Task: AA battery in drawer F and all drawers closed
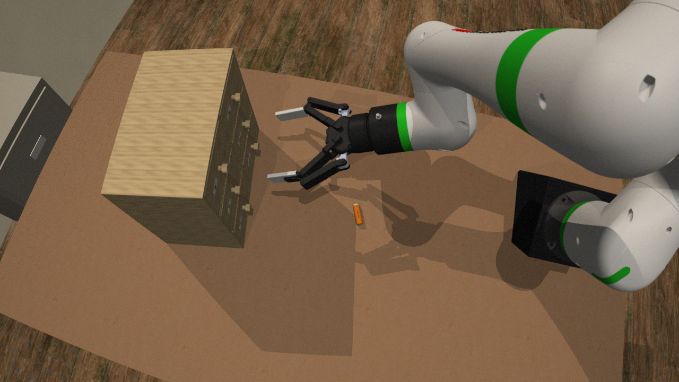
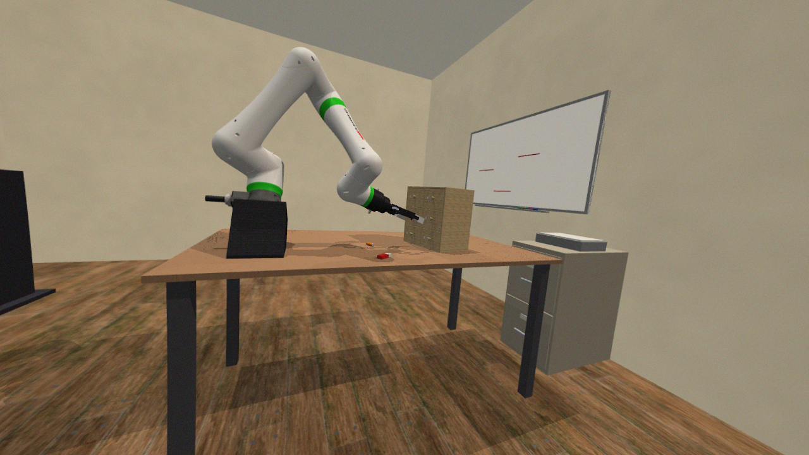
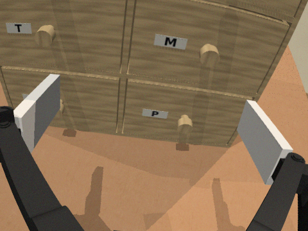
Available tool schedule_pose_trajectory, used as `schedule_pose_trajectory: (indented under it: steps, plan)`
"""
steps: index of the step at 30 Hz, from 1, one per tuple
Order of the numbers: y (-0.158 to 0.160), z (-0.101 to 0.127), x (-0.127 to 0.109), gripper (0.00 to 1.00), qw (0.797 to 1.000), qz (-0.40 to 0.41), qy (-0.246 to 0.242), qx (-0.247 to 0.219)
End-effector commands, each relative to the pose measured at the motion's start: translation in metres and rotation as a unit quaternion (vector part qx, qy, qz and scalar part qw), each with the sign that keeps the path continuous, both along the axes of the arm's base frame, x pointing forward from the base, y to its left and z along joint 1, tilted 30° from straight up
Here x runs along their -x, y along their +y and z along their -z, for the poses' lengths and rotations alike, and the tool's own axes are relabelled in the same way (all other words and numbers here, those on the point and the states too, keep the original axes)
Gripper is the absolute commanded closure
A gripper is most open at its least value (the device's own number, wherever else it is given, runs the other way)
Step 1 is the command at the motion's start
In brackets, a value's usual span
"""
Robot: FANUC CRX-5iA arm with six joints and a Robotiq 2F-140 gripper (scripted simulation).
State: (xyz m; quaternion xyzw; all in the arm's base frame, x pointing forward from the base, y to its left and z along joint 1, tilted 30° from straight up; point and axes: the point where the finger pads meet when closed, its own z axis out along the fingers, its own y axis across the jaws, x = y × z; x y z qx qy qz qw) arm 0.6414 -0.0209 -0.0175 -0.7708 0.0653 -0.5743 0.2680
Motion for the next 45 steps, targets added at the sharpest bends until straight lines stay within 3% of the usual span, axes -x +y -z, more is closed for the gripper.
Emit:
schedule_pose_trajectory:
  steps: [1,34,45]
  plan:
    - [0.000,0.000,0.000,0.00,1.000,0.000,0.000,0.000]
    - [-0.008,-0.014,0.000,0.00,1.000,-0.001,0.001,0.000]
    - [-0.012,-0.019,0.006,0.00,0.999,-0.018,0.031,0.007]
